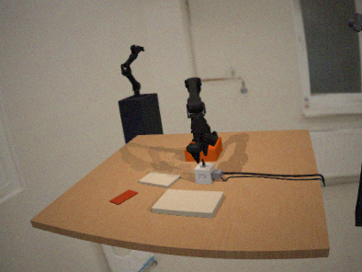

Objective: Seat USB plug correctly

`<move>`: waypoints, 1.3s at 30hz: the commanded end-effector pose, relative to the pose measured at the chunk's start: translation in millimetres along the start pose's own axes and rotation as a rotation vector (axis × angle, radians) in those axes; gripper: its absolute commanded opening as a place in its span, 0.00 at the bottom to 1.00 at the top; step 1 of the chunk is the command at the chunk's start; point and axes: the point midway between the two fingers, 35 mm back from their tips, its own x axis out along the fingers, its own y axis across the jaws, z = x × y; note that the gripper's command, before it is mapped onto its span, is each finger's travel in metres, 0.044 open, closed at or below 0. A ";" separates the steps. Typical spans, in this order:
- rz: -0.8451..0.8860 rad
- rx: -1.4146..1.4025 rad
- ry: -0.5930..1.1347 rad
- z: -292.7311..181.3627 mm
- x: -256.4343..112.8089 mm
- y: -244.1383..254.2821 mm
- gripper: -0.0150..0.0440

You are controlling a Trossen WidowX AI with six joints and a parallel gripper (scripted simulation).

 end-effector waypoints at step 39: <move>0.004 0.000 0.001 -0.2 3.5 0.7 0.25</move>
